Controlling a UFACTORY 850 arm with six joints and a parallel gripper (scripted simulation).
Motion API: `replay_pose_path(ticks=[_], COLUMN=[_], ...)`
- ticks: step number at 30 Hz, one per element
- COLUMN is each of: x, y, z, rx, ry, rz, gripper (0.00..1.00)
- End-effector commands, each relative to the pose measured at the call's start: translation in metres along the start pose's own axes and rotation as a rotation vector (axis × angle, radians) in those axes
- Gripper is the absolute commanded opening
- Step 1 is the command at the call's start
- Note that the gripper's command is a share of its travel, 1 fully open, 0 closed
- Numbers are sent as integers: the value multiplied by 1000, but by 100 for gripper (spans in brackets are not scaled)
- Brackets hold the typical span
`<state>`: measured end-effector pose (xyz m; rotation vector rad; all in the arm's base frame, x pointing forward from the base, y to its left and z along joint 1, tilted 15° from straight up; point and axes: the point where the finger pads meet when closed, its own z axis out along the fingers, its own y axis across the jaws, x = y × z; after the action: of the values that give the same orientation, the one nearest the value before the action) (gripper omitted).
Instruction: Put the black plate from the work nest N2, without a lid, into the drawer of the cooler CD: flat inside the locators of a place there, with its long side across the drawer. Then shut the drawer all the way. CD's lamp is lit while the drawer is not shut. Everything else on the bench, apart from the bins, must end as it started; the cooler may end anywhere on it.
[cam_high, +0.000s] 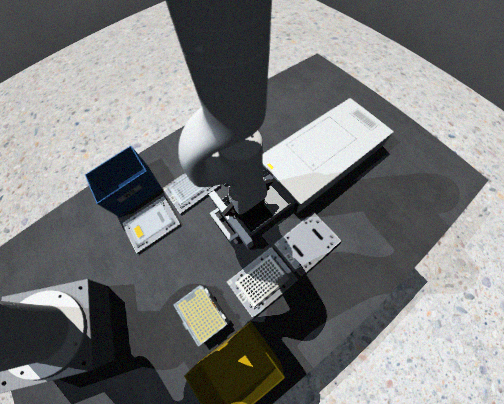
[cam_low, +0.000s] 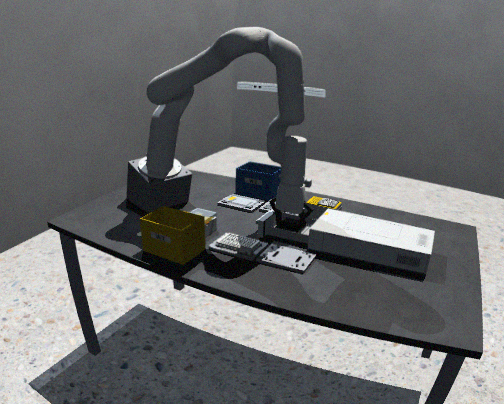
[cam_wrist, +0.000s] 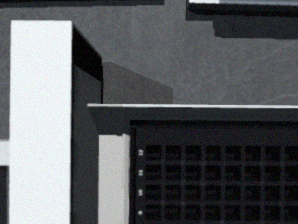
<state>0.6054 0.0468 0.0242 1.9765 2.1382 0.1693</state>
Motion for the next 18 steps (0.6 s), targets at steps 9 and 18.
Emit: replay_pose_path(ticks=[9, 18], x=[0, 0], y=[1, 1], z=[3, 3], rx=[-4, -4], ry=[-1, -1], rz=[0, 0], gripper=[0, 0])
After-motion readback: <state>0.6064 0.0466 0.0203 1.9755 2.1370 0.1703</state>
